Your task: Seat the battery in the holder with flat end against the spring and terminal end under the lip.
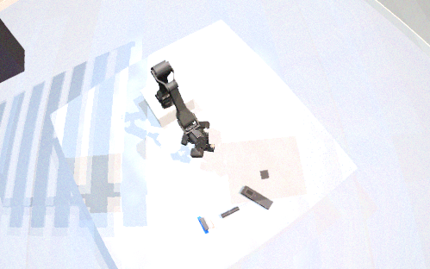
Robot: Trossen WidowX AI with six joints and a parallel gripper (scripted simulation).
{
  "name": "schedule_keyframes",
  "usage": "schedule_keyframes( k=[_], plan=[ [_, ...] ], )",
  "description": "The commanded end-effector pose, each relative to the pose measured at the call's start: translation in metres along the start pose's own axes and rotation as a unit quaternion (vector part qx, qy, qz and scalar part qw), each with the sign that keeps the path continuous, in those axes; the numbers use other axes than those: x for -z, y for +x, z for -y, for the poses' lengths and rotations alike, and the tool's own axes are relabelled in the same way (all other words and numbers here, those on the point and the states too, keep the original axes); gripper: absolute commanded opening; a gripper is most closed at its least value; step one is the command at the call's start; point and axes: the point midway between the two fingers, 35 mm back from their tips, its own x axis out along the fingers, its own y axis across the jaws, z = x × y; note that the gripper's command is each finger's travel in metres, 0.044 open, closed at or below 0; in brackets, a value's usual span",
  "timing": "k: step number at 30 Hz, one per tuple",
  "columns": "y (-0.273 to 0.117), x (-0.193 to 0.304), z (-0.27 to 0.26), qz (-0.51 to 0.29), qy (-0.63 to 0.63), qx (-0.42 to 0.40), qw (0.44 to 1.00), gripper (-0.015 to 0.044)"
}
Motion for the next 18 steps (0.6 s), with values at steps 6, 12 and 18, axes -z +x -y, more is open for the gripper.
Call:
schedule_keyframes(
  k=[6,12,18],
  plan=[
    [0.003,-0.006,0.002,-0.036,-0.001,0.002,0.999,0.0065],
    [0.003,-0.008,0.003,-0.055,-0.002,0.001,0.998,0.0065],
    [0.002,-0.014,0.003,-0.055,-0.002,0.000,0.998,0.0065]
  ],
)
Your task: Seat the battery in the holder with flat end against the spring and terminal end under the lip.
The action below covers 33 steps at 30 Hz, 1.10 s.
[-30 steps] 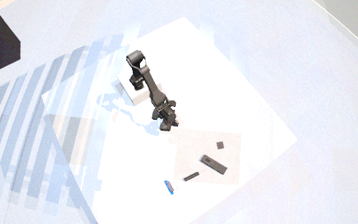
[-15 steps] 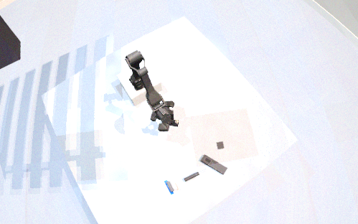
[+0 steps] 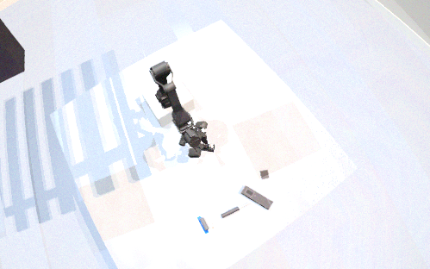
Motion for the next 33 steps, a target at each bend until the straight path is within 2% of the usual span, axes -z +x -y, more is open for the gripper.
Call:
schedule_keyframes(
  k=[1,33],
  plan=[
    [-0.001,-0.005,0.002,-0.002,0.000,0.002,1.000,0.0065],
    [-0.007,-0.020,0.003,0.001,-0.003,-0.003,1.000,0.0065]
  ],
)
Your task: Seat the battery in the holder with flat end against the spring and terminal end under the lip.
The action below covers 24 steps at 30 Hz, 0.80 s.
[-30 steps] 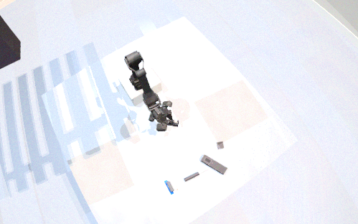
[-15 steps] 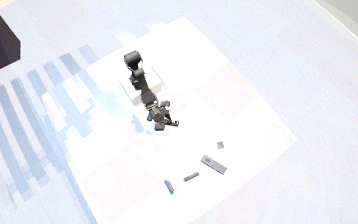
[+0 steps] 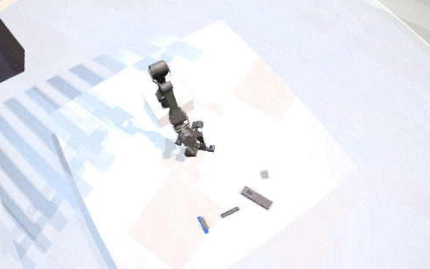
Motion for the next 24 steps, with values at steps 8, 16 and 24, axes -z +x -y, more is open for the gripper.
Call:
schedule_keyframes(
  k=[8,16,24],
  plan=[
    [0.0040,-0.0018,0.0016,0.034,-0.003,0.007,0.999,0.0065],
    [0.0073,-0.0001,0.0014,0.064,-0.010,0.011,0.998,0.0065],
    [0.0102,0.0018,0.0009,0.094,-0.012,0.013,0.995,0.0065]
  ],
)
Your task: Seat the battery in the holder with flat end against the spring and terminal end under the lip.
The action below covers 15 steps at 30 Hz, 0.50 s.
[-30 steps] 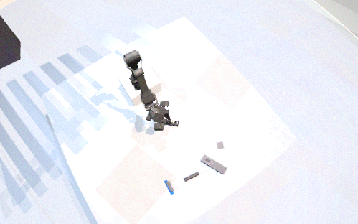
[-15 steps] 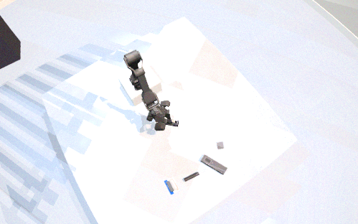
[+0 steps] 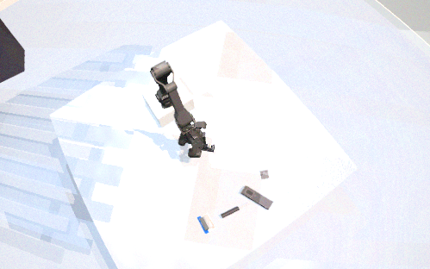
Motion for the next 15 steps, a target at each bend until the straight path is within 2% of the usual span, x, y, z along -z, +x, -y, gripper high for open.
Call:
schedule_keyframes(
  k=[1,15],
  plan=[
    [0.0035,-0.0047,0.0001,0.025,0.004,0.002,1.000,0.0065],
    [0.0071,-0.0020,-0.0001,0.080,0.008,0.005,0.997,0.0065]
  ],
)
